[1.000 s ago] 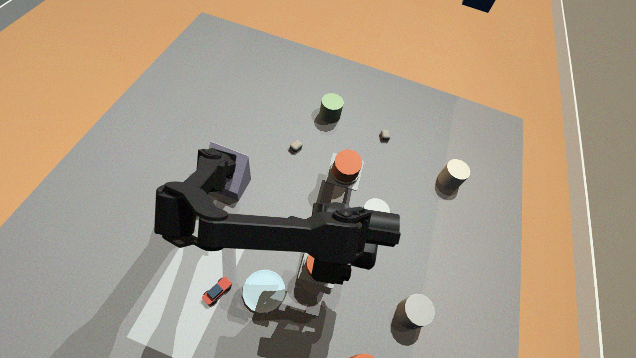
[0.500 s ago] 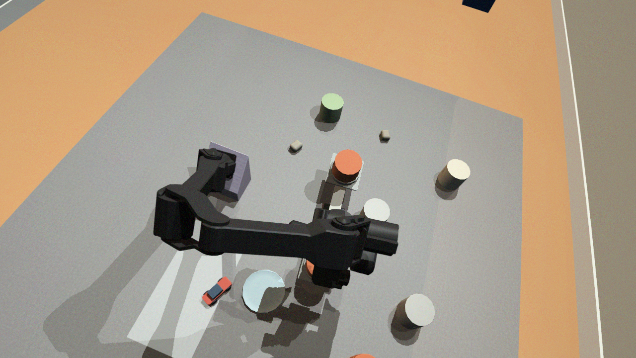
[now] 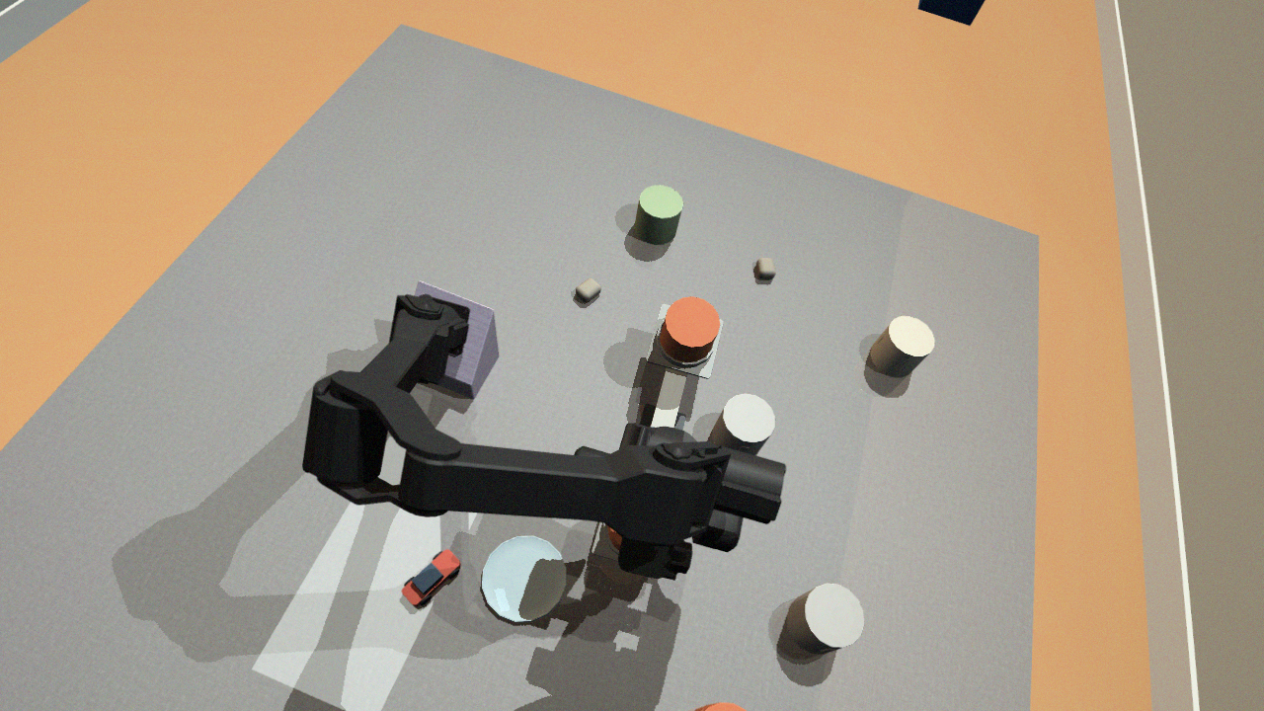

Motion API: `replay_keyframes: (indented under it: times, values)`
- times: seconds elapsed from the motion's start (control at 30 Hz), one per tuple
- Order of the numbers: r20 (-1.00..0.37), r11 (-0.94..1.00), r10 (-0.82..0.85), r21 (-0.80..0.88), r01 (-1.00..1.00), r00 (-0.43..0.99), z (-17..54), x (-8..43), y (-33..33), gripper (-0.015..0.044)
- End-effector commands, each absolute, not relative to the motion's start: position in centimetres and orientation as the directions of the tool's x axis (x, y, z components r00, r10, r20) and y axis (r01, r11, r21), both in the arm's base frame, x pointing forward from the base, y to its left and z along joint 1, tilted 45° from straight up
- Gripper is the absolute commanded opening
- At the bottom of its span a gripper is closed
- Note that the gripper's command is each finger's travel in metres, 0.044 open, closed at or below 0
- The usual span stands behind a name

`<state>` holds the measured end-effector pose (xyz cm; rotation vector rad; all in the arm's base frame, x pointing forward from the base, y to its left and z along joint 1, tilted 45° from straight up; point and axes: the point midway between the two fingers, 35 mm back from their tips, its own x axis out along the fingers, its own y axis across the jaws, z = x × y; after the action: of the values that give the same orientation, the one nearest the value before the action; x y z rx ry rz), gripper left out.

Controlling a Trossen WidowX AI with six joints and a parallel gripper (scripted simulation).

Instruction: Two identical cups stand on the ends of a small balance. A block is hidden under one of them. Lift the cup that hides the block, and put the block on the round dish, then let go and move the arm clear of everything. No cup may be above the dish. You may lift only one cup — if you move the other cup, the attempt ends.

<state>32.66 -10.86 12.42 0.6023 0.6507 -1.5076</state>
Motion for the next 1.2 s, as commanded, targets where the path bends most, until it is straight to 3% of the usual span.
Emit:
replay_keyframes:
  times: [0.0, 0.57, 1.17]
  values:
    - [-0.713, -0.014, -0.7, -0.054, 0.998, -0.048, 11.7, 32.3, -11.5, 0.044]
    - [-0.711, -0.014, -0.702, -0.054, 0.998, -0.048, 10.0, 32.0, -13.3, 0.044]
    - [-0.711, -0.014, -0.702, -0.054, 0.998, -0.048, 10.0, 32.0, -13.3, 0.032]
